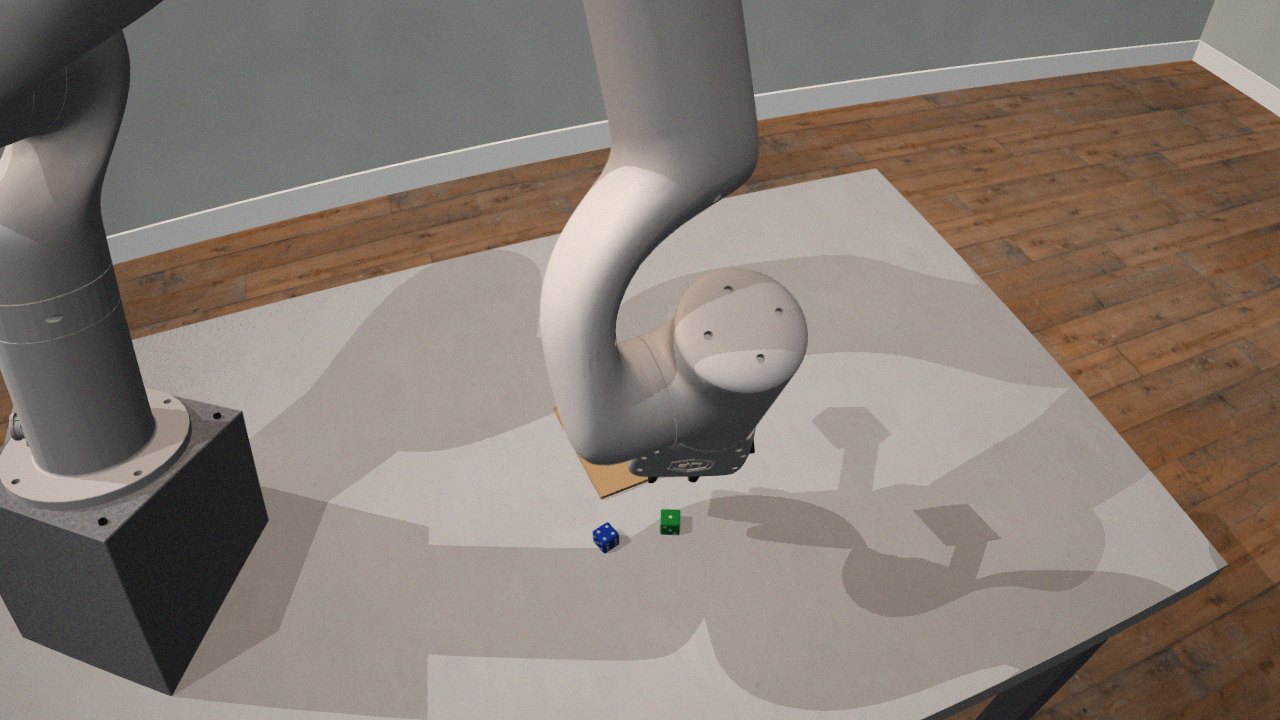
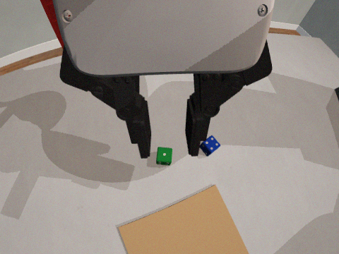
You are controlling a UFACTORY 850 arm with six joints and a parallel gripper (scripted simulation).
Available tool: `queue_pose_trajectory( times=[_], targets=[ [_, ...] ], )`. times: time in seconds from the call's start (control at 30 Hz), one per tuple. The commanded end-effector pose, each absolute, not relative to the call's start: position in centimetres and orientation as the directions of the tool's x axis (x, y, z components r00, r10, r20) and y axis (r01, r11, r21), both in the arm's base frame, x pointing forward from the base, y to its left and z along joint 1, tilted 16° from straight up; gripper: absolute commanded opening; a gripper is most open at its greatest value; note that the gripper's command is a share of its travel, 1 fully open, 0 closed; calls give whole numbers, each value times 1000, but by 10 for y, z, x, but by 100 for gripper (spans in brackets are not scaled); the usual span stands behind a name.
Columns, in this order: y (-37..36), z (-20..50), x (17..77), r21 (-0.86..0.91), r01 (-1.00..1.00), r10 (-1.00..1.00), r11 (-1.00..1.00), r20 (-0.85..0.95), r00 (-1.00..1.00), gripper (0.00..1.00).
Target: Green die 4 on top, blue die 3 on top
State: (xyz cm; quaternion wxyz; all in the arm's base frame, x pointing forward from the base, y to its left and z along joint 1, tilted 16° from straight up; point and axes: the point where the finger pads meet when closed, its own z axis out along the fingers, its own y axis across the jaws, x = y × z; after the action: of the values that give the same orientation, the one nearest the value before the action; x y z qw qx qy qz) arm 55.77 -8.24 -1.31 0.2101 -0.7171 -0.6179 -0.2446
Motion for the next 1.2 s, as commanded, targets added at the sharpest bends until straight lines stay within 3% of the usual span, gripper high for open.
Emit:
queue_pose_trajectory(
  times=[0.0,0.4,0.43,0.8,1.07,1.1,1.17],
  targets=[
    [-80,-2,557,25,986,874,-166,466,135,36],
    [-82,23,554,100,978,951,-183,271,150,36],
    [-82,23,554,100,978,951,-183,271,150,100],
    [-82,22,554,100,978,951,-184,271,152,100],
    [-77,-21,555,48,957,925,-287,272,264,100],
    [-77,-21,555,48,957,925,-287,272,264,36],
    [-77,-21,555,48,957,925,-287,272,264,36]
  ],
)
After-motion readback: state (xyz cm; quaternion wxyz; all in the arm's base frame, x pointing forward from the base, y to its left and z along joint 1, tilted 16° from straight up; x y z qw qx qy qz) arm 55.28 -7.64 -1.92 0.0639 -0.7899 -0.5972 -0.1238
